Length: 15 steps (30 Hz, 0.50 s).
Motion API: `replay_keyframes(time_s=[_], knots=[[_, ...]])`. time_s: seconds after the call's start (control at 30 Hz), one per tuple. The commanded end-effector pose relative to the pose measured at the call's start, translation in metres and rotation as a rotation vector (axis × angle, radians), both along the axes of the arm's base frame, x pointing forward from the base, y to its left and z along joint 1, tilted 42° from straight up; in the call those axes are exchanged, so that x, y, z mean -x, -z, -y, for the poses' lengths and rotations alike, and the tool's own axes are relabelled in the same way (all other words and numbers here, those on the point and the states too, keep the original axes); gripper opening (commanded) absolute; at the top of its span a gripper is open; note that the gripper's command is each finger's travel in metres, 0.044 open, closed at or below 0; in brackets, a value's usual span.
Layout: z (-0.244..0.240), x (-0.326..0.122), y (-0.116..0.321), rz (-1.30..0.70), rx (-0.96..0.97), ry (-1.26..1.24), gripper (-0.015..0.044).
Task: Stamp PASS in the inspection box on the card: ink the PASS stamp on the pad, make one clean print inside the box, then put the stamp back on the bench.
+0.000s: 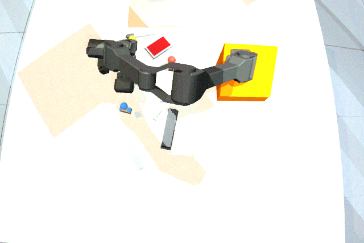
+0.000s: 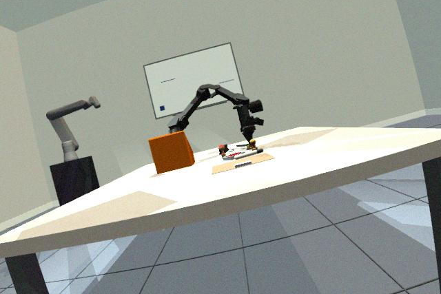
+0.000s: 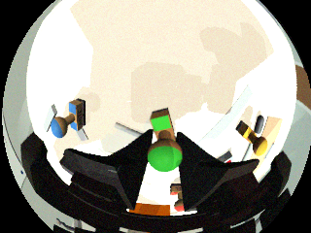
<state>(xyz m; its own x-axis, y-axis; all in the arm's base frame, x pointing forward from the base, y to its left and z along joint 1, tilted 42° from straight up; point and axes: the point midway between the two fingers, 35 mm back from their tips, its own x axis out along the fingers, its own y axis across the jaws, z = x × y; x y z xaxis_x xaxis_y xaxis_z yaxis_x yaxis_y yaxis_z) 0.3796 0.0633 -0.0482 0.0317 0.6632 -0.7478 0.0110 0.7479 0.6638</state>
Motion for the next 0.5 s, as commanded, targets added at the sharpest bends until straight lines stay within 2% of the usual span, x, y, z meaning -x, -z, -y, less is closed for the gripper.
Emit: replay_keyframes(time_s=[0.0,0.47], knots=[[0.0017,-0.0007,-0.0020,0.005,0.001,-0.004,0.0000],[0.0064,-0.0010,-0.0069,0.005,0.001,-0.004,0.0000]])
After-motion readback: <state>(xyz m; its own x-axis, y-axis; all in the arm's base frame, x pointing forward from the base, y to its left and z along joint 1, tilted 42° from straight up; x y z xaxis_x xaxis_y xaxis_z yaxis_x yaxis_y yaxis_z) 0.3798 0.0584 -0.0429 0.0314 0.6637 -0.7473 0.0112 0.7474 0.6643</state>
